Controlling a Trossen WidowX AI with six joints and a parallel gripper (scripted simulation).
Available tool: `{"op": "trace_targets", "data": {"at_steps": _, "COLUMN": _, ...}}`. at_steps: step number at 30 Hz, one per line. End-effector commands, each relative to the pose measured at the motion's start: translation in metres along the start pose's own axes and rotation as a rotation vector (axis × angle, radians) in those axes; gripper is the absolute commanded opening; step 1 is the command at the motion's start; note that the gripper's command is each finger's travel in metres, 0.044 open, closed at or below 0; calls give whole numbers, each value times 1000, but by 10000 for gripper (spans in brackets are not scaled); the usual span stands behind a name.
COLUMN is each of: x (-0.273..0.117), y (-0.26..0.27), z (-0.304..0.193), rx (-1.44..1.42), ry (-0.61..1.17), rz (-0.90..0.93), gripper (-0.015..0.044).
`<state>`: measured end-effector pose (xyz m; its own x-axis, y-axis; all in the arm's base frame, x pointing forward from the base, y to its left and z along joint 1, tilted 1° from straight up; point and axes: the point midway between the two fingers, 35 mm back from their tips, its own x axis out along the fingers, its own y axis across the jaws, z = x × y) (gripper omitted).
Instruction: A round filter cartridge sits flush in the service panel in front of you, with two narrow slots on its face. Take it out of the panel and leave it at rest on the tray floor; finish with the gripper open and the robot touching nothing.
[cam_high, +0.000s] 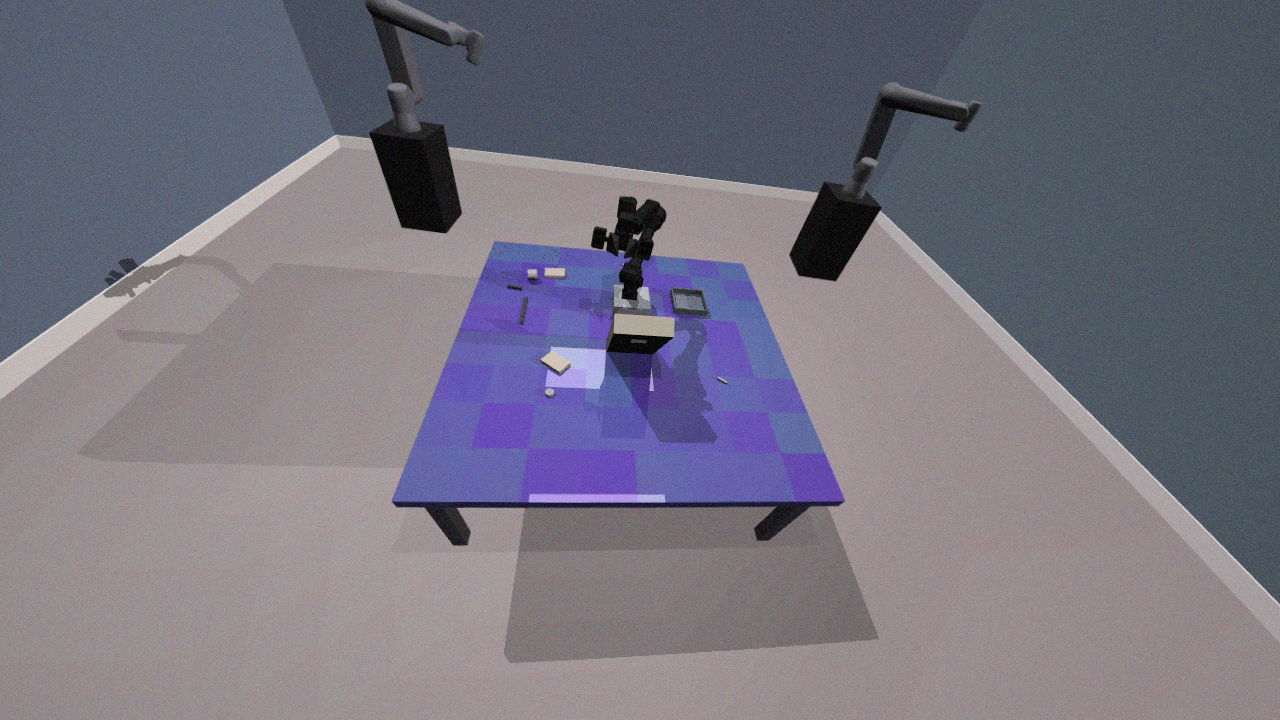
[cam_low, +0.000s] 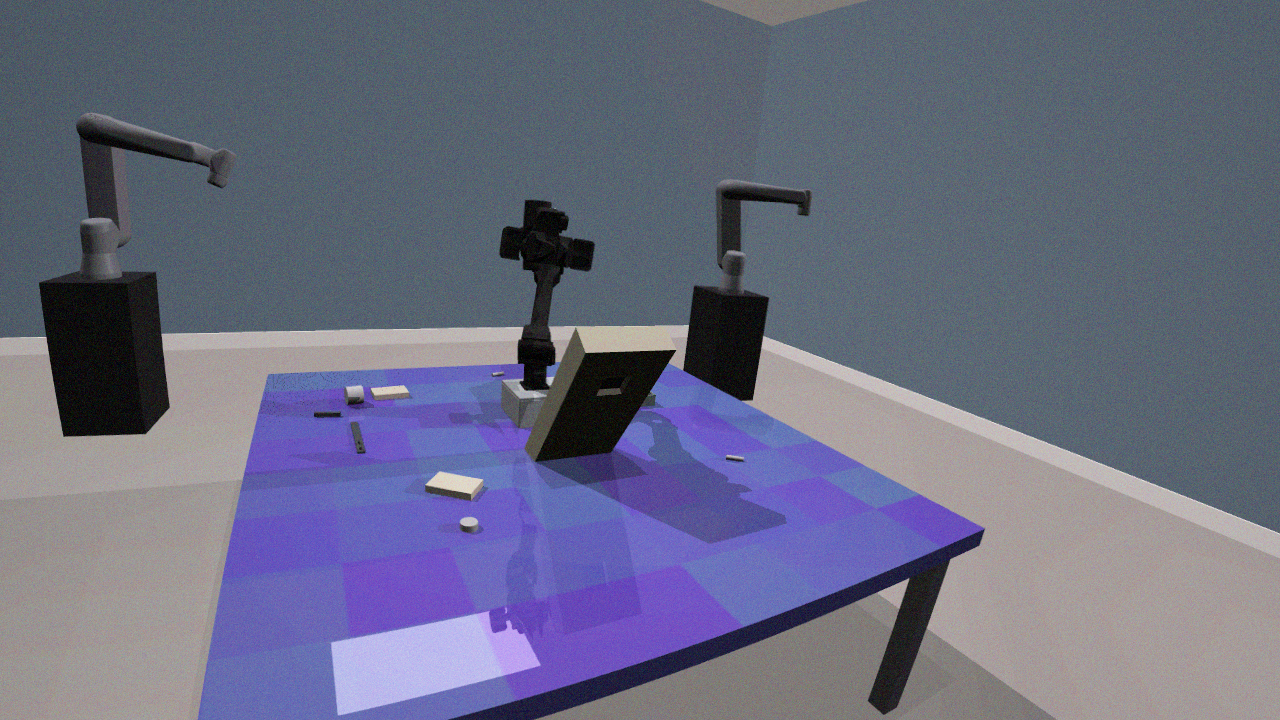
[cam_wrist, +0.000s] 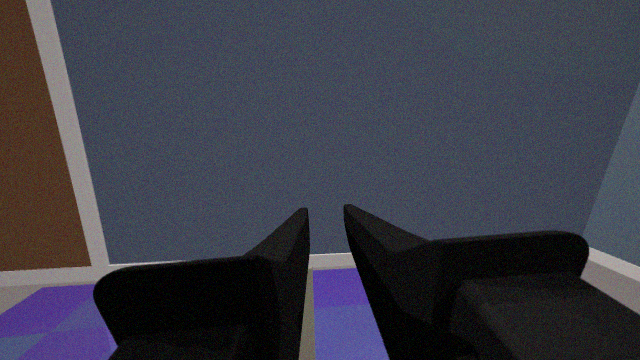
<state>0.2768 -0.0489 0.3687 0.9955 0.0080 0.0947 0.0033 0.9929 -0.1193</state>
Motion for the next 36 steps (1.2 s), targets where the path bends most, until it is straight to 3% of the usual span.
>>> {"op": "trace_targets", "data": {"at_steps": 1, "x": 16, "y": 42, "z": -66, "rx": 164, "ry": 324, "rz": 53, "gripper": 93}}
{"op": "trace_targets", "data": {"at_steps": 8, "x": -1, "y": 93, "z": -133, "rx": 173, "ry": 698, "rz": 89, "gripper": 93}}
{"op": "trace_targets", "data": {"at_steps": 36, "x": 24, "y": 98, "z": -151, "rx": 173, "ry": 698, "rz": 89, "gripper": 93}}
